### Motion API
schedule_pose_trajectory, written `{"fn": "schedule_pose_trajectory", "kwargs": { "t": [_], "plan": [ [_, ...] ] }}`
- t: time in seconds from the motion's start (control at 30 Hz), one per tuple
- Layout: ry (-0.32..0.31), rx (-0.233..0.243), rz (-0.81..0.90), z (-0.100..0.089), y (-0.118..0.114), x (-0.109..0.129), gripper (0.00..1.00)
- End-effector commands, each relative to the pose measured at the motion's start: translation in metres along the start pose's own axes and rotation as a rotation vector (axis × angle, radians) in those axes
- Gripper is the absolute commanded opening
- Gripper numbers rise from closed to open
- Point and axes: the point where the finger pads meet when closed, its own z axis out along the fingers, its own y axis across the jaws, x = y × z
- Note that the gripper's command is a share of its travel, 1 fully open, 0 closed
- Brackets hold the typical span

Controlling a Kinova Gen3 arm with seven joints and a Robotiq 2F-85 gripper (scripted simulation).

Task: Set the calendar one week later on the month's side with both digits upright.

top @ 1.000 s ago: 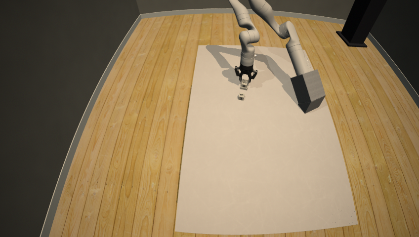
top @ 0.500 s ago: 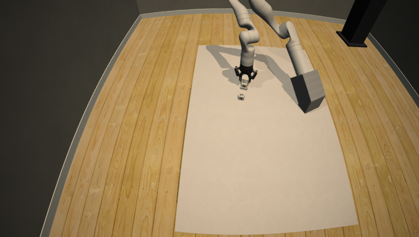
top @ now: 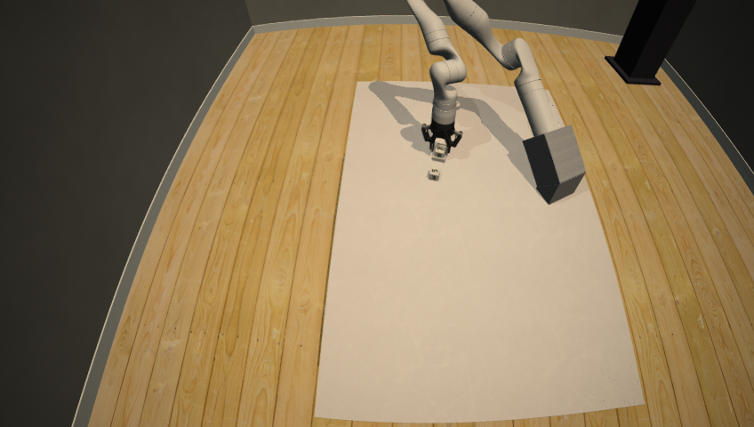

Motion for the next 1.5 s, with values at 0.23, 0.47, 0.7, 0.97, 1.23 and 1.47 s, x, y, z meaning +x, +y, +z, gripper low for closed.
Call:
{"fn": "schedule_pose_trajectory", "kwargs": {
  "t": [0.23,0.47,0.7,0.97,1.23,1.47],
  "plan": [
    [0.005,-0.003,-0.002,0.0096,0.0014,0.001,0.48],
    [0.005,-0.003,-0.002,0.0097,0.0014,0.001,0.48],
    [0.005,-0.003,-0.002,0.0097,0.0014,0.001,0.48],
    [0.005,-0.003,-0.002,0.0097,0.0014,0.001,0.48],
    [0.005,-0.003,-0.002,0.0097,0.0014,0.001,0.48],
    [0.005,-0.003,-0.002,0.0097,0.0014,0.001,0.28]
  ]
}}
